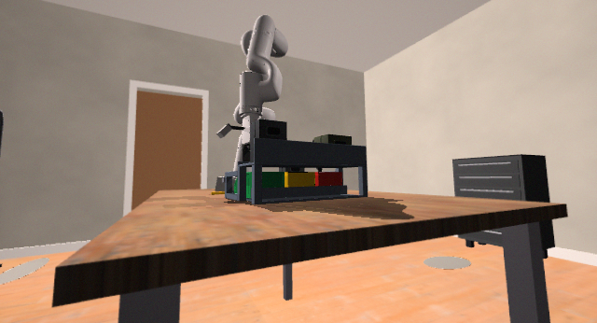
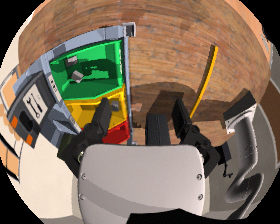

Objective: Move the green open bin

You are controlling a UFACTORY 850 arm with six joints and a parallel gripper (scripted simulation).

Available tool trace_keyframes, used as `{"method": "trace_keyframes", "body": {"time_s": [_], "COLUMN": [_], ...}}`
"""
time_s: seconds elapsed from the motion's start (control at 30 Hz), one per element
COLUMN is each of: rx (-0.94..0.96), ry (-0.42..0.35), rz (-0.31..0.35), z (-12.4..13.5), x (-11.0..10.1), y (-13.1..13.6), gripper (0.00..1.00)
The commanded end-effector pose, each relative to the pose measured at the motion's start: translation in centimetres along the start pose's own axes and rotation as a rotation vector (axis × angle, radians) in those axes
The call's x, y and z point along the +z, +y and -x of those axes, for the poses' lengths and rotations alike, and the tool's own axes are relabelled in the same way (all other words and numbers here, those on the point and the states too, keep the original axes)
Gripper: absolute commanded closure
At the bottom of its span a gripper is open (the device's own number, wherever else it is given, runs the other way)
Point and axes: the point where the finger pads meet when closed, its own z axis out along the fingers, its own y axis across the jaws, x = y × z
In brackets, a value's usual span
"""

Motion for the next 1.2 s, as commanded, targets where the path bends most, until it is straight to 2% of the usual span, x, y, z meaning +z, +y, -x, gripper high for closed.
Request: {"method": "trace_keyframes", "body": {"time_s": [0.0,0.1,0.27,1.17], "rx": [0.000,0.000,0.000,0.000], "ry": [0.001,0.001,0.001,0.001], "rz": [-0.002,-0.002,-0.002,-0.002], "z": [0.0,0.0,-2.5,-2.5], "x": [-0.1,-0.1,0.0,0.0], "y": [-0.1,-0.1,-5.0,-5.0], "gripper": [0.00,0.00,0.00,0.00]}}
